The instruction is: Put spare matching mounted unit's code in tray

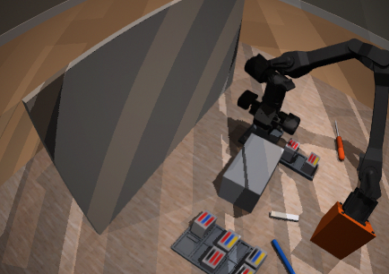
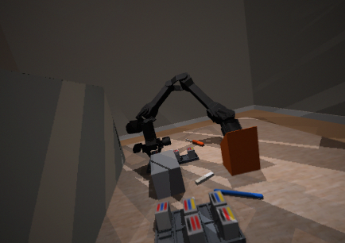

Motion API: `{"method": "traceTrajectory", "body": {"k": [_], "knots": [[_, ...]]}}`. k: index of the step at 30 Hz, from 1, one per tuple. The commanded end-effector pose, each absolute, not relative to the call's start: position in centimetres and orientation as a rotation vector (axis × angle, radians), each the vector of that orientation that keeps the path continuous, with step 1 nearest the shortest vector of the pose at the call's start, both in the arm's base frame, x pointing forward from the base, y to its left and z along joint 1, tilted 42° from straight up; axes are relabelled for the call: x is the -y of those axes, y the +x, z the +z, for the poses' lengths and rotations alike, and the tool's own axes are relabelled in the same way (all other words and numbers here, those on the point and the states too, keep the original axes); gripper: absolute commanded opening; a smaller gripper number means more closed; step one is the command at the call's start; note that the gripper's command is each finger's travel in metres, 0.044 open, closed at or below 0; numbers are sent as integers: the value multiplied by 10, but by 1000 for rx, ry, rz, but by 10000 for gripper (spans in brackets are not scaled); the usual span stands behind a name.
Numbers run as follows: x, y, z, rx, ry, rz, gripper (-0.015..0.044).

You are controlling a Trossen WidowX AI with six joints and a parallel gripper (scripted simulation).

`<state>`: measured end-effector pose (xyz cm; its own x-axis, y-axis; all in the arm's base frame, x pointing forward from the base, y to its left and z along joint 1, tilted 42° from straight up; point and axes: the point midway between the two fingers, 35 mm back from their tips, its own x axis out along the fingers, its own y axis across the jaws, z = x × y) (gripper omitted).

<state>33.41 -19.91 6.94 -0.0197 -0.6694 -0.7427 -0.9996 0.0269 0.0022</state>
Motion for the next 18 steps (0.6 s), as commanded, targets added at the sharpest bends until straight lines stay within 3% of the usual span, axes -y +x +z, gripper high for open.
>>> {"method": "traceTrajectory", "body": {"k": [1,2,18], "knots": [[200,333,65,-1744,-1703,769,0],[201,333,65,-1744,-1703,769,0],[200,334,68,-1748,-1699,758,420]]}}
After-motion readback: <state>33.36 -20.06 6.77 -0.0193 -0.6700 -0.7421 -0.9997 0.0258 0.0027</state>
